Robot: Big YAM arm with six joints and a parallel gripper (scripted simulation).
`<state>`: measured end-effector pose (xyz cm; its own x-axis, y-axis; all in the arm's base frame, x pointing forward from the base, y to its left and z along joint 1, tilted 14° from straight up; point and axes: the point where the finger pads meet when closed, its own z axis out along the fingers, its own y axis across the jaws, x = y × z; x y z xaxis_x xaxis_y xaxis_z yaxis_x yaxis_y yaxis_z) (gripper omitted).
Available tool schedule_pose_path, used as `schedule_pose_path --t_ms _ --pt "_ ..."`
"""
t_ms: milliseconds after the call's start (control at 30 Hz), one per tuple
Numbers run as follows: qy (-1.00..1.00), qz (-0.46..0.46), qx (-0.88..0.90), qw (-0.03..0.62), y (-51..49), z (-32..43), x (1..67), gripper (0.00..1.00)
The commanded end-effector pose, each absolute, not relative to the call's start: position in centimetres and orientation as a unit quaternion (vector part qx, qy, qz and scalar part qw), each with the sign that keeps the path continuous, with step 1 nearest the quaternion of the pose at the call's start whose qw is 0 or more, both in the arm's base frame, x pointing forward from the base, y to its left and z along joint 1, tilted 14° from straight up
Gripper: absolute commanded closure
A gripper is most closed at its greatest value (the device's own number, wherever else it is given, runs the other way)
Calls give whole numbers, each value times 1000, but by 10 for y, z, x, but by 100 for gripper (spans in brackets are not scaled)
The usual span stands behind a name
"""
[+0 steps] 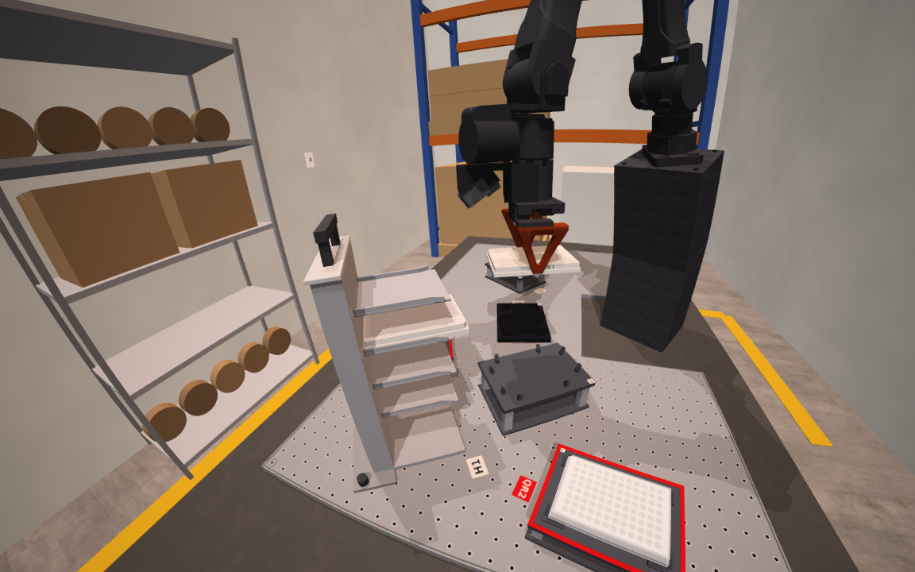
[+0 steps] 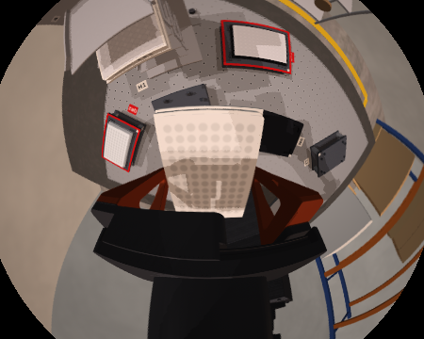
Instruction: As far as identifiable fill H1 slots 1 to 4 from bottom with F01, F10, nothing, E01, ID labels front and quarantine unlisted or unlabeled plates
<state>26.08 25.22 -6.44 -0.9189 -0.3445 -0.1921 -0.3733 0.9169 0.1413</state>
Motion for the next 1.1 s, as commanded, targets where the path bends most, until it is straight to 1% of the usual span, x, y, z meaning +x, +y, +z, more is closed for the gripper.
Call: schedule_pose_path --t_ms 0,100,433,733,1067 --pt "981 98 -141 91 245 -58 273 14" --pt "981 102 -133 96 246 -55 281 14" --pt "990 104 -56 81 241 -58 275 14" --pt "991 110 7 78 215 -63 286 14" --pt "988 108 91 59 182 -75 293 14"
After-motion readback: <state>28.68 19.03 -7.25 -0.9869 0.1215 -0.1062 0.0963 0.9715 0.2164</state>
